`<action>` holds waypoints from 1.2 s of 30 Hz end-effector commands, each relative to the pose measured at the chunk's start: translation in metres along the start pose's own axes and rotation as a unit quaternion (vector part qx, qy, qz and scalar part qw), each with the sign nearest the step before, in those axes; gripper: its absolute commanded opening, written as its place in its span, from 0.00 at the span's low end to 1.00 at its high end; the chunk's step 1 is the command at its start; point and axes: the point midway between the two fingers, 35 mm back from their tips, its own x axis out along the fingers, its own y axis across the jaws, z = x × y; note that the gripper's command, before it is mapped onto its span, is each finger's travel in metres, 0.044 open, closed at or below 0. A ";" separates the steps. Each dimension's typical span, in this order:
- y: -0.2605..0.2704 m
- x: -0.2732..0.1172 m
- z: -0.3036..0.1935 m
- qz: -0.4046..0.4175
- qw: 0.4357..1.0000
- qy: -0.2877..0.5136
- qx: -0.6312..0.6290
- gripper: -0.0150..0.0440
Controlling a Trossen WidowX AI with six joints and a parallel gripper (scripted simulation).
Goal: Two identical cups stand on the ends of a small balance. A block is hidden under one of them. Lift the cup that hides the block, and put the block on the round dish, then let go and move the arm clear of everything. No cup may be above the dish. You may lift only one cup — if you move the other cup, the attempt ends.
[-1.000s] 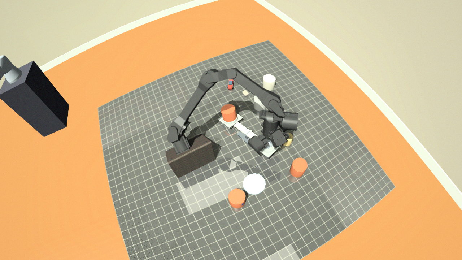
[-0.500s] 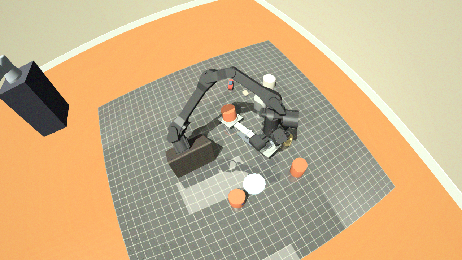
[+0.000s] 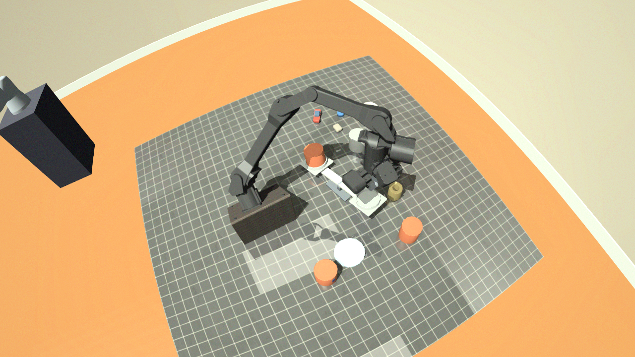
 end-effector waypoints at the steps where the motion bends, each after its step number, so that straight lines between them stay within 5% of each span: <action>1: -0.002 -0.010 -0.001 -0.002 1.000 0.003 -0.001 0.25; 28: -0.147 0.086 0.084 -0.004 1.000 -0.001 0.001 0.25; 36: -0.150 0.101 0.085 -0.004 1.000 -0.001 0.001 0.25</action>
